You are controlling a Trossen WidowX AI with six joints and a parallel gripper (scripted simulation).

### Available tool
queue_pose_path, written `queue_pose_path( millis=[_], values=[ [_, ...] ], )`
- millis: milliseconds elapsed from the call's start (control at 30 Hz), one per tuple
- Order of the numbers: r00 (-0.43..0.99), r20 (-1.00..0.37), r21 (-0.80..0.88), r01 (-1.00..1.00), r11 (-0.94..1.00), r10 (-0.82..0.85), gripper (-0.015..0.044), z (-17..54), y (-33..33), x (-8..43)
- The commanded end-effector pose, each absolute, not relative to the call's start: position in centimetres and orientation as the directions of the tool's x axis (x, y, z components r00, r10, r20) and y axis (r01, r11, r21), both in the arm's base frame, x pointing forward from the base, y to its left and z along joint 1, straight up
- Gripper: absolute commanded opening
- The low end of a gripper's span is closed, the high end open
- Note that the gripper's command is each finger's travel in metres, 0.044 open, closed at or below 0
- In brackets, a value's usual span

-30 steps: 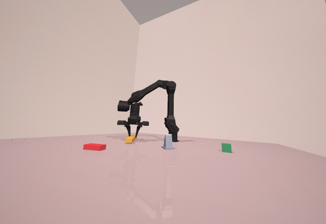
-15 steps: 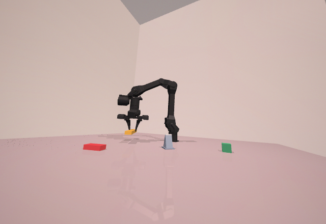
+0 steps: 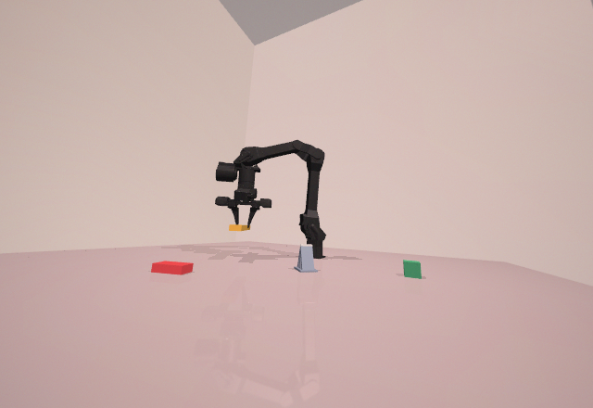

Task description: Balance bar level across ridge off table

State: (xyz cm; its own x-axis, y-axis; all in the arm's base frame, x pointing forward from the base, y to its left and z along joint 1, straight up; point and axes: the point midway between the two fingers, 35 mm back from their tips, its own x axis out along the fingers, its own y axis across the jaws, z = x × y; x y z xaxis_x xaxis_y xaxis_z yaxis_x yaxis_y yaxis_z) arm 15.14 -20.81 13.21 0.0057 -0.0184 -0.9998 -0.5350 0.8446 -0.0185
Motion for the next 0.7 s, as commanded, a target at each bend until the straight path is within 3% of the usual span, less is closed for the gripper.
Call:
queue_pose_path(
  millis=[0, 667],
  values=[
    [0.015, -1.0, -0.027, -0.538, 0.843, -0.022, 0.0, 14.4, -20.7, 15.2],
    [0.019, -1.0, -0.025, -0.569, 0.822, -0.017, 0.0, 15.6, -16.5, 18.7]
  ],
)
